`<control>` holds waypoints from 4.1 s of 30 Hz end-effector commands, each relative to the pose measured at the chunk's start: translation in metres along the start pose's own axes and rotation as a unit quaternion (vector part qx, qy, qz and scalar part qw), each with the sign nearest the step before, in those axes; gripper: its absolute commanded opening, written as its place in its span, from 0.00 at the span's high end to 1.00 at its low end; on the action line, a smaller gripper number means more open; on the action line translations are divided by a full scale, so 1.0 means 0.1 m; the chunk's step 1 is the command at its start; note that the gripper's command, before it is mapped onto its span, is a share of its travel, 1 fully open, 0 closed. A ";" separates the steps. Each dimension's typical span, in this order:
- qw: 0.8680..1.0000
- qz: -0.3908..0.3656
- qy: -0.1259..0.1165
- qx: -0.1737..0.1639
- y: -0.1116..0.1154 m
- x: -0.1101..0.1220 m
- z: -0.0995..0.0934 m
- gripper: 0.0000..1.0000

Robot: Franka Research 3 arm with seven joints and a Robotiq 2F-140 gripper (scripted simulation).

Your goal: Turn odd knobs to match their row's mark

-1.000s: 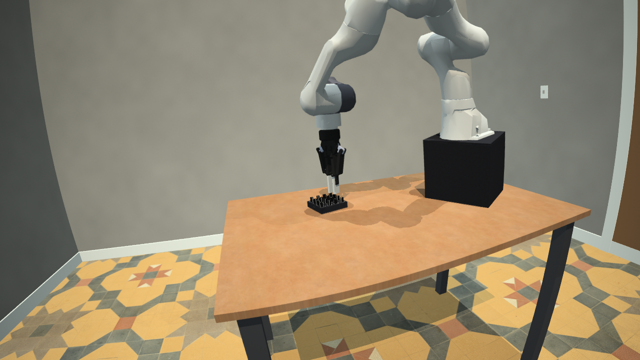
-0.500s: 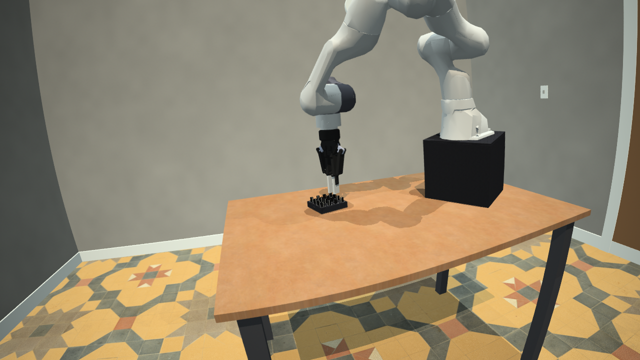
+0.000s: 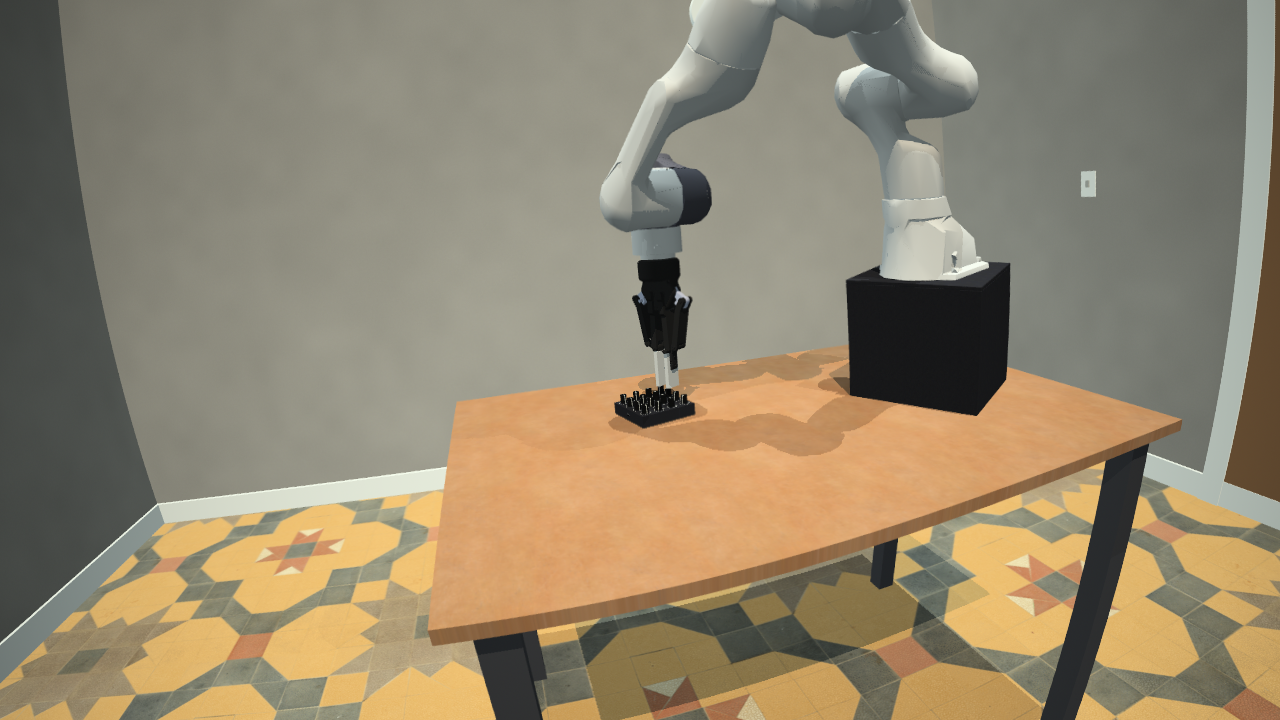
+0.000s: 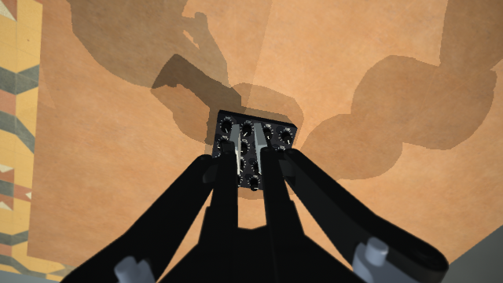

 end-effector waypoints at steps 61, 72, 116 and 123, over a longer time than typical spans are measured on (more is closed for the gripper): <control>1.000 0.000 -0.001 0.000 -0.01 -0.01 0.15 0.88; 1.000 0.000 -0.001 0.000 -0.01 -0.01 0.15 0.88; 1.000 -0.001 -0.001 0.000 -0.01 -0.01 0.15 0.95; 1.000 -0.006 -0.001 0.000 -0.01 -0.01 0.15 0.95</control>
Point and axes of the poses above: the point where the finger pads meet when closed, its own z axis out along the fingers, its own x axis across the jaws, y = z × x, the point moved 10 cm from there along -z, back along the fingers, and after that the axes turned 2 degrees about z, right-handed, at the moved point
